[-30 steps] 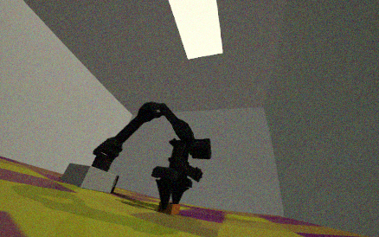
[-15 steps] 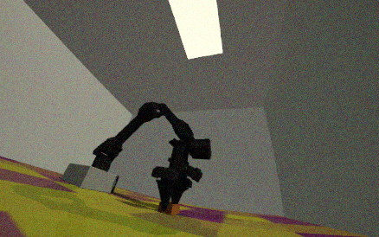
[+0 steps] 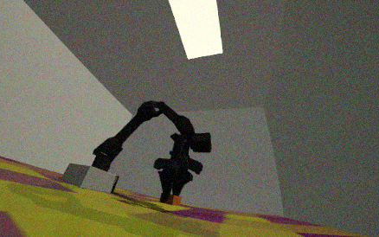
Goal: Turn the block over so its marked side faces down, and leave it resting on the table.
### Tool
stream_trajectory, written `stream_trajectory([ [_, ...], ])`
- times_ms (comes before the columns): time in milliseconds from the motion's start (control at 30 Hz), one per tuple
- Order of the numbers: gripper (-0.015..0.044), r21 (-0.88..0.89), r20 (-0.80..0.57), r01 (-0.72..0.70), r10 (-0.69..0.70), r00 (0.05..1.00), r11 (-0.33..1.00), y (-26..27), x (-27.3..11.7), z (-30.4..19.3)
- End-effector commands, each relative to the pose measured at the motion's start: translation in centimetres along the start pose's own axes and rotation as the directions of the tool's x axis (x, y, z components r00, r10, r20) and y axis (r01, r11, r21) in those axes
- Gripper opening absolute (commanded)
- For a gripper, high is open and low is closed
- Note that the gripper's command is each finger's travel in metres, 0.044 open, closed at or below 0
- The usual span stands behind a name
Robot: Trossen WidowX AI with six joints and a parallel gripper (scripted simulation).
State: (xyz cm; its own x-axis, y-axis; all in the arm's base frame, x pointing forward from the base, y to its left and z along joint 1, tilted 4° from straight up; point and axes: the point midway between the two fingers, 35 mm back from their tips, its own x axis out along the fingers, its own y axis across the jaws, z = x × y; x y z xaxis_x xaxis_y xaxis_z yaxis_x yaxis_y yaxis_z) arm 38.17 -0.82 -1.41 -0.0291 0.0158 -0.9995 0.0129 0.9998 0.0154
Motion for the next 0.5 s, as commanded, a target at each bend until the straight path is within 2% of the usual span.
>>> stream_trajectory([
  [0, 0.0, -0.004, 0.006, 0.002, -0.002, 1.0, 1.0, 0.0, -0.6, 0.1],
  [467, 0.0, -0.003, 0.206, 0.002, -0.001, 0.979, 1.0, -0.1, 0.4, 0.6],
])
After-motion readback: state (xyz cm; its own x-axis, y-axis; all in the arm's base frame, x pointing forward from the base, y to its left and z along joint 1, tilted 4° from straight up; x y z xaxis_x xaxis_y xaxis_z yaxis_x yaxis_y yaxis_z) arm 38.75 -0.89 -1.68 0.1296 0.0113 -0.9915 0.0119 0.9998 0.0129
